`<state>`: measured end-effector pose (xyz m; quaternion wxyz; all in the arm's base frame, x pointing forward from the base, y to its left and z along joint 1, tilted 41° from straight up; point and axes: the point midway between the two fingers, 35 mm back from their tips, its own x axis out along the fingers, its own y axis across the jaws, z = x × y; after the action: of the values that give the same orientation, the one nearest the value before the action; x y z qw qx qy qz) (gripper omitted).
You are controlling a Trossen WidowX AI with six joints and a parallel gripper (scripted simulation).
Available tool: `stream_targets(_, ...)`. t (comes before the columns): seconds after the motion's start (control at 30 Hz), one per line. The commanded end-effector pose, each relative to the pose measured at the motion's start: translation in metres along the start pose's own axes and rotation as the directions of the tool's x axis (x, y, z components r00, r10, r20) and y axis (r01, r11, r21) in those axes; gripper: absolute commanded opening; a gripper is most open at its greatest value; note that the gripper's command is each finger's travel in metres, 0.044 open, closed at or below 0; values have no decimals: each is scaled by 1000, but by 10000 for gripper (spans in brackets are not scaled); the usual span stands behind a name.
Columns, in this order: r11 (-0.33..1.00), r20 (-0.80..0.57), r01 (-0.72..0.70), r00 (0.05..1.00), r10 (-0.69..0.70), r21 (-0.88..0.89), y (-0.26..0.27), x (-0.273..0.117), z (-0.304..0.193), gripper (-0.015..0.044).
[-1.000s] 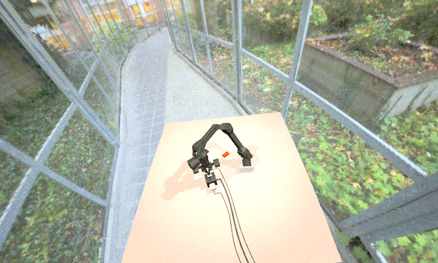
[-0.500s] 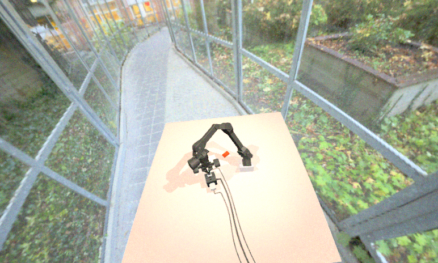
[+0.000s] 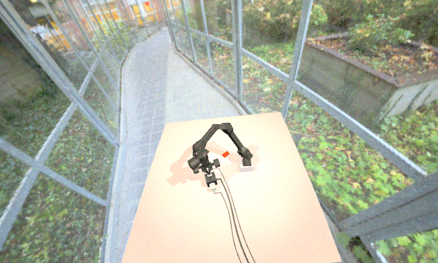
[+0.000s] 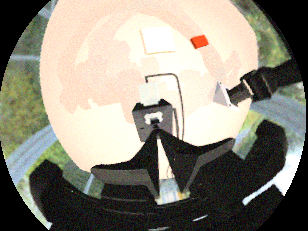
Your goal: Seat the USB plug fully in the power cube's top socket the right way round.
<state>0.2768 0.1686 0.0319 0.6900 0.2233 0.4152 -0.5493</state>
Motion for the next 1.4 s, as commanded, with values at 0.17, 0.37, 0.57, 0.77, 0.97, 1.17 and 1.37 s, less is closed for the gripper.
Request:
stream_targets(0.17, 1000, -1, -2, 1000, 2, -5, 0, 1, 0, 0)
stream_targets(0.37, 1000, -1, -2, 1000, 2, -5, 0, 2, 0, 0)
stream_targets(0.57, 1000, -1, -2, 1000, 2, -5, 0, 2, 0, 0)
stream_targets(0.77, 1000, -1, -2, 1000, 2, -5, 0, 3, 0, 0)
stream_targets(0.97, 1000, -1, -2, 1000, 2, -5, 0, 4, 0, 0)
stream_targets(1.17, 1000, -1, -2, 1000, 2, -5, 0, 5, 0, 0)
stream_targets(1.37, 1000, -1, -2, 1000, 2, -5, 0, 5, 0, 0)
